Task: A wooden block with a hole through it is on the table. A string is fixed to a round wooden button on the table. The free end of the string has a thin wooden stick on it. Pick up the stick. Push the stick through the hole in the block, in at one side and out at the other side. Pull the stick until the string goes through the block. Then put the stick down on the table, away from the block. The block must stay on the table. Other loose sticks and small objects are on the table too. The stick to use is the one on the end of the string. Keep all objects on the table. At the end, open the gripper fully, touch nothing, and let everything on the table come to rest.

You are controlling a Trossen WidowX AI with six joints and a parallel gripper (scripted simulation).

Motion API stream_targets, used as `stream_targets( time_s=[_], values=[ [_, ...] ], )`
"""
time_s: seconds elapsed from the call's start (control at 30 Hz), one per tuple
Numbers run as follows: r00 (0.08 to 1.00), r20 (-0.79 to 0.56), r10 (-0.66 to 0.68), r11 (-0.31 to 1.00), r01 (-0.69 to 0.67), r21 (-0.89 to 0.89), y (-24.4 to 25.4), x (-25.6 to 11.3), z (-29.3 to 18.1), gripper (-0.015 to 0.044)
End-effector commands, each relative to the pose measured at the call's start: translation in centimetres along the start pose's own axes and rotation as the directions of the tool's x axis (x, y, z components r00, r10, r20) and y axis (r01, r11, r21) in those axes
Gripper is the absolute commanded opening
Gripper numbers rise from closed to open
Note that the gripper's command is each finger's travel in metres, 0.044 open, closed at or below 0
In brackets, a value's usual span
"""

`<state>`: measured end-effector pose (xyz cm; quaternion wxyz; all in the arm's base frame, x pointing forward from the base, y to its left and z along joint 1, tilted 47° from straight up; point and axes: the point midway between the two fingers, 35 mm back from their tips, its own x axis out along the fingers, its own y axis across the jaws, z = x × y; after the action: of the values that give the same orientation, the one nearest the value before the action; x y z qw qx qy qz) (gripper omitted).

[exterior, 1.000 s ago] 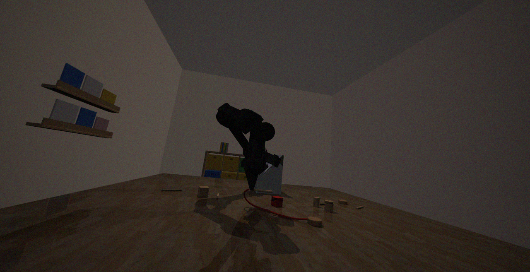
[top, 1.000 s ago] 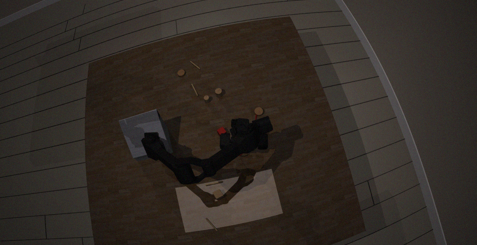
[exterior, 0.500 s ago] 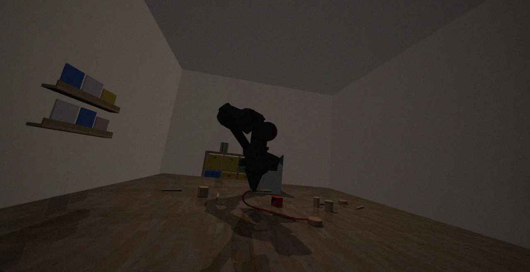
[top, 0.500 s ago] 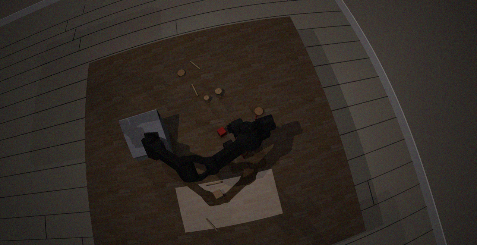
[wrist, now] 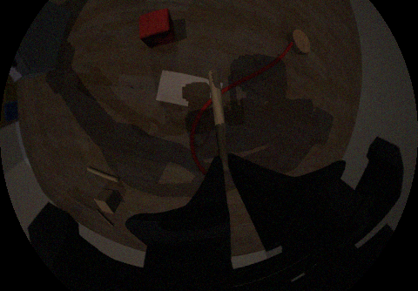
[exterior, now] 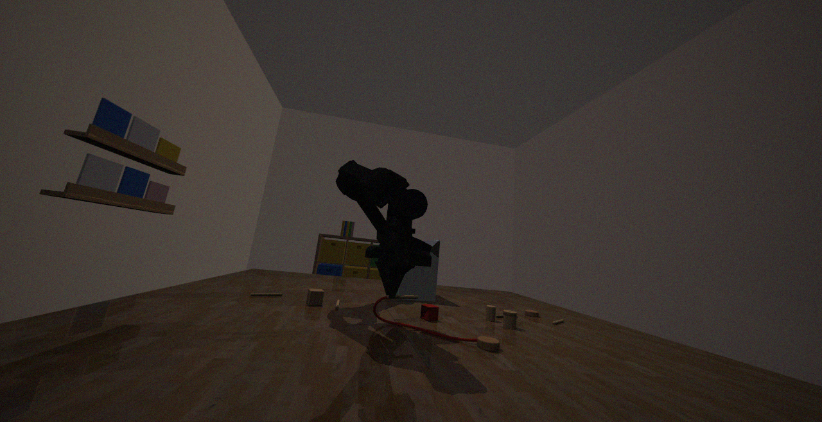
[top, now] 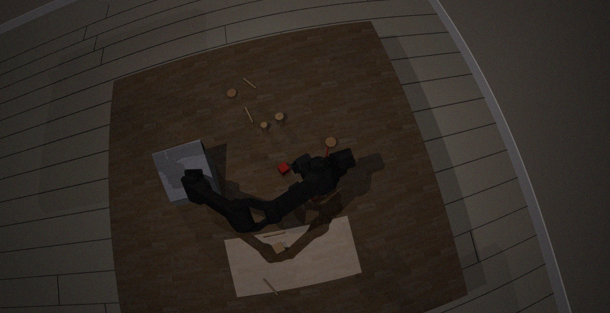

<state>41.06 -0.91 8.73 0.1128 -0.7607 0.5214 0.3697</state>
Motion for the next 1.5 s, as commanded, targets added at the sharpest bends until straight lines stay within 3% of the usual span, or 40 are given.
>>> stream_targets(
  time_s=[0.0,1.47],
  values=[
    [1.0,-0.003,-0.002,1.0,0.002,-0.004,-0.1,-0.1,-0.5,0.0],
    [1.0,-0.005,-0.002,1.0,0.002,-0.002,-0.1,-0.2,-6.3,0.0]
  ],
)
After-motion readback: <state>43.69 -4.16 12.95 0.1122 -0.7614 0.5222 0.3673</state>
